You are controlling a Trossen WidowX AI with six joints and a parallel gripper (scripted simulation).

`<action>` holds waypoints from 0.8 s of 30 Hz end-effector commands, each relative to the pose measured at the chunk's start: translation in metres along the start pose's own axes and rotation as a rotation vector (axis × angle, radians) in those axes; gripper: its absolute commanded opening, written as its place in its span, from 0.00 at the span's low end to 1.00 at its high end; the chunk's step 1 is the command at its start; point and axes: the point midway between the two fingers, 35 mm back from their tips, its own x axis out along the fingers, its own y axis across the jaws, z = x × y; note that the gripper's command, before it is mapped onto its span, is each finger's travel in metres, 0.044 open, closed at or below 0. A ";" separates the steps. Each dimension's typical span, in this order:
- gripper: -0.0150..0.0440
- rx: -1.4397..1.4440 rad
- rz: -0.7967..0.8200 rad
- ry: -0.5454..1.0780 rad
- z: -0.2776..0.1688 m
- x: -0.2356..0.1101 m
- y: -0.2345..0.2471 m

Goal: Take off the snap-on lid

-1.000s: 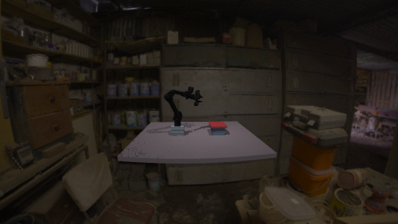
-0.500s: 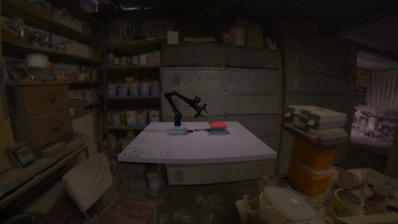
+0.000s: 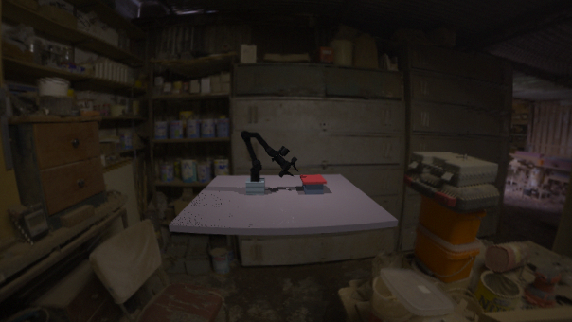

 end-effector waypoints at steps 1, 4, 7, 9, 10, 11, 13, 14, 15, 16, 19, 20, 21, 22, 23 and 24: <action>0.65 0.007 0.018 0.005 0.000 0.002 -0.001; 0.65 0.007 0.018 0.005 0.000 0.003 -0.001; 0.65 0.007 0.019 0.005 -0.001 0.006 0.000; 0.65 0.007 0.019 0.005 -0.001 0.009 0.000; 0.65 0.007 0.019 0.005 -0.001 0.010 0.000; 0.65 0.007 0.019 0.005 -0.001 0.012 0.001; 0.65 0.007 0.019 0.005 -0.001 0.015 0.001; 0.65 0.007 0.019 0.005 -0.001 0.016 0.001; 0.65 0.007 0.019 0.005 -0.001 0.018 0.002; 0.65 0.007 0.019 0.005 -0.001 0.019 0.002; 0.65 0.007 0.019 0.005 -0.001 0.024 0.002; 0.65 0.007 0.019 0.005 -0.001 0.025 0.003; 0.65 0.007 0.020 0.005 -0.002 0.027 0.003; 0.65 0.007 0.020 0.005 -0.002 0.028 0.003; 0.65 0.007 0.020 0.005 -0.002 0.030 0.003; 0.65 0.007 0.020 0.005 -0.002 0.031 0.003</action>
